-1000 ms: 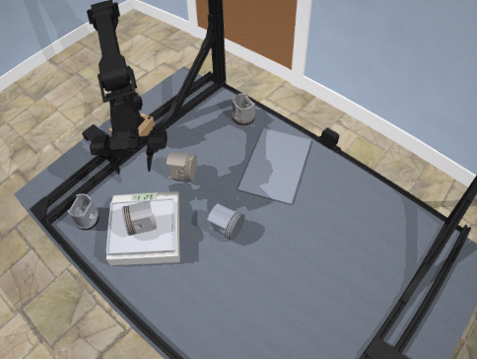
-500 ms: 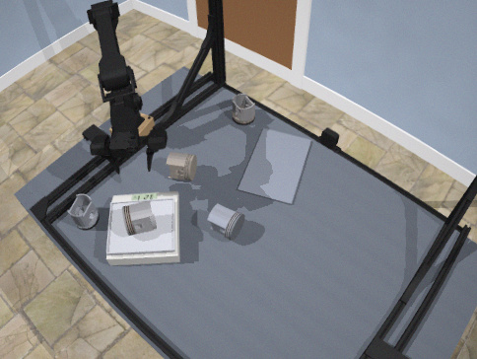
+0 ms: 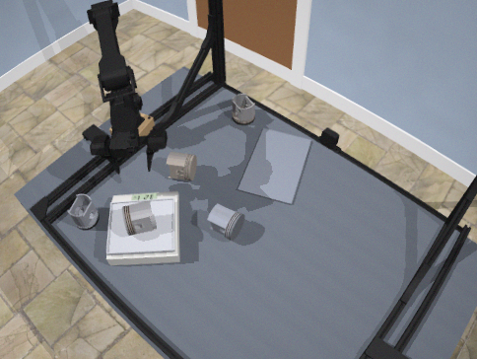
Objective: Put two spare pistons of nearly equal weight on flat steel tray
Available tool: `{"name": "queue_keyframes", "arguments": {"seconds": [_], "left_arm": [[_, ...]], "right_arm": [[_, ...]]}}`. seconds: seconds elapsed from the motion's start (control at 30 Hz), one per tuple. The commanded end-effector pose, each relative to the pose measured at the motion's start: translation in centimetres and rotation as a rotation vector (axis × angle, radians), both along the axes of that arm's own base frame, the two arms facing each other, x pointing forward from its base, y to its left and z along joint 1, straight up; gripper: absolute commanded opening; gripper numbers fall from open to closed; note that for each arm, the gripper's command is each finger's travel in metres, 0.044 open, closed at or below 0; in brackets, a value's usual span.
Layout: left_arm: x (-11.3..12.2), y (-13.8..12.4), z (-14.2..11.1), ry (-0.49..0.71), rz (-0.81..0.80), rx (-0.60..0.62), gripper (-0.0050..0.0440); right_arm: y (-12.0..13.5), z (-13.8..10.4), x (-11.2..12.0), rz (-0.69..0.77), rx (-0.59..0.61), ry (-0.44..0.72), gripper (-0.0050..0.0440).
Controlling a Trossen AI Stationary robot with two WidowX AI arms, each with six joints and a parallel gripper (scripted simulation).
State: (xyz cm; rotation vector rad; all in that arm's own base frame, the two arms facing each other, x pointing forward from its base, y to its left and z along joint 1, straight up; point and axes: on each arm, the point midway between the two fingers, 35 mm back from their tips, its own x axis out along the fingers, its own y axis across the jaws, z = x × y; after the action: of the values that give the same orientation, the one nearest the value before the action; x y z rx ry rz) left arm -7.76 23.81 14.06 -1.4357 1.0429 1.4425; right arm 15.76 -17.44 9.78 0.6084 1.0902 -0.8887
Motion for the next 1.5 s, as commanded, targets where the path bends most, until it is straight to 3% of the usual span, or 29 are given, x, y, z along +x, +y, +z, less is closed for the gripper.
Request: {"name": "queue_keyframes", "arguments": {"seconds": [0.0, 0.3, 0.87, 1.37, 1.47], "left_arm": [[0.1, 0.0, 0.0, -0.004, -0.004, -0.002, 0.044], [0.1, 0.0, 0.0, -0.004, -0.004, -0.002, 0.044], [0.1, 0.0, 0.0, -0.004, -0.004, -0.002, 0.044], [0.1, 0.0, 0.0, -0.004, -0.004, -0.002, 0.044], [0.1, 0.0, 0.0, -0.004, -0.004, -0.002, 0.044]], "right_arm": [[0.0, 0.0, 0.0, 0.005, 0.002, 0.001, 0.0378], [0.0, 0.0, 0.0, 0.005, 0.001, 0.001, 0.0378], [-4.8, 4.4, 2.8, 0.145, 0.302, 0.218, 0.0378], [-9.9, 4.4, 6.2, 0.126, 0.304, 0.215, 0.0378], [-9.9, 4.4, 6.2, 0.205, 0.287, 0.218, 0.0378]]}}
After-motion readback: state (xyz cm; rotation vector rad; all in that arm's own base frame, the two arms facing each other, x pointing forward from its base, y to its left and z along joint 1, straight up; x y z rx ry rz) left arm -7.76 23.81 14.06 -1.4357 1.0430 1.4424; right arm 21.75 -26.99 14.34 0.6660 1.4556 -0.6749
